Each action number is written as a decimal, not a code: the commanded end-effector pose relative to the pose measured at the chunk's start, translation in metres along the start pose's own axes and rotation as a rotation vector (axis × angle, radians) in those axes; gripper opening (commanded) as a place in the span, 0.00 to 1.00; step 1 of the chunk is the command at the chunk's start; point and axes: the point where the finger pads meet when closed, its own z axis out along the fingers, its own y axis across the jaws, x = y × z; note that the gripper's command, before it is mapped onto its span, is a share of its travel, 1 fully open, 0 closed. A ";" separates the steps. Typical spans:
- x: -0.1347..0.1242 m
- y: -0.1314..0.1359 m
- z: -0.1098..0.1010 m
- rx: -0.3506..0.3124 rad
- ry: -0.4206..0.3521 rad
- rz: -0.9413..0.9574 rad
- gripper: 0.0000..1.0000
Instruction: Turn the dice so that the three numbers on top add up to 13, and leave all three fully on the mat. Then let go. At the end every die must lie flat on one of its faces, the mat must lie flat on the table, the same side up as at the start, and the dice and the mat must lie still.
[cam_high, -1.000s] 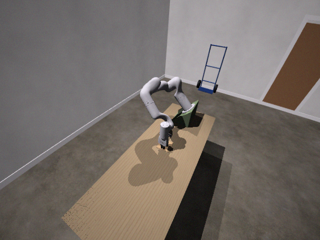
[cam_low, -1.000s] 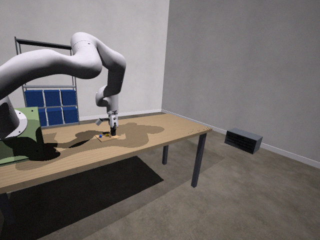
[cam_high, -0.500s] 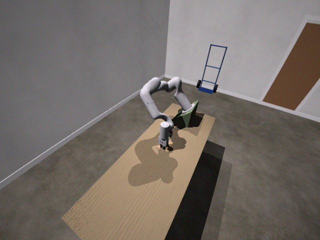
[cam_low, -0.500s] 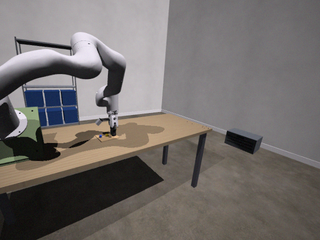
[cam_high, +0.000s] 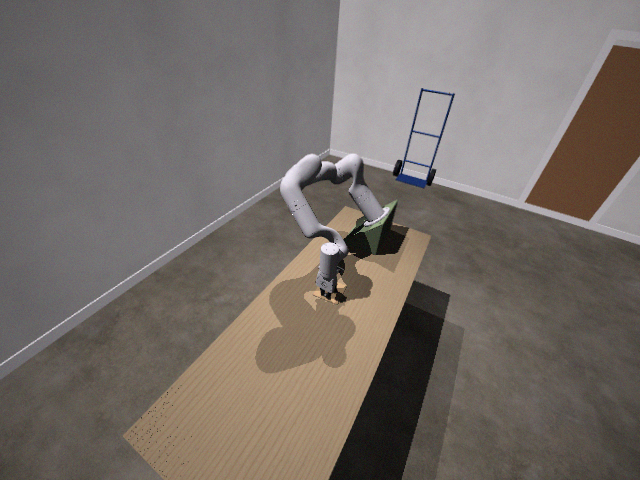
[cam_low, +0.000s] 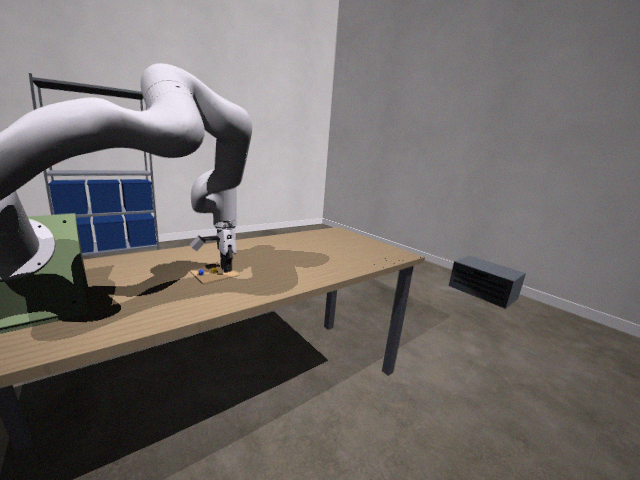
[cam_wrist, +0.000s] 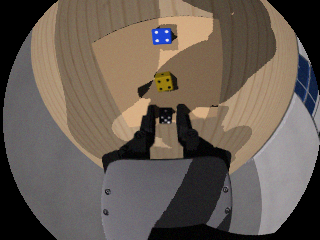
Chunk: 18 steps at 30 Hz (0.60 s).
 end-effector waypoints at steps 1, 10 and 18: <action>-0.001 0.000 -0.007 0.000 -0.002 0.001 0.31; -0.001 0.000 -0.039 0.000 -0.002 0.001 0.31; -0.001 0.000 -0.078 0.000 -0.002 0.001 0.31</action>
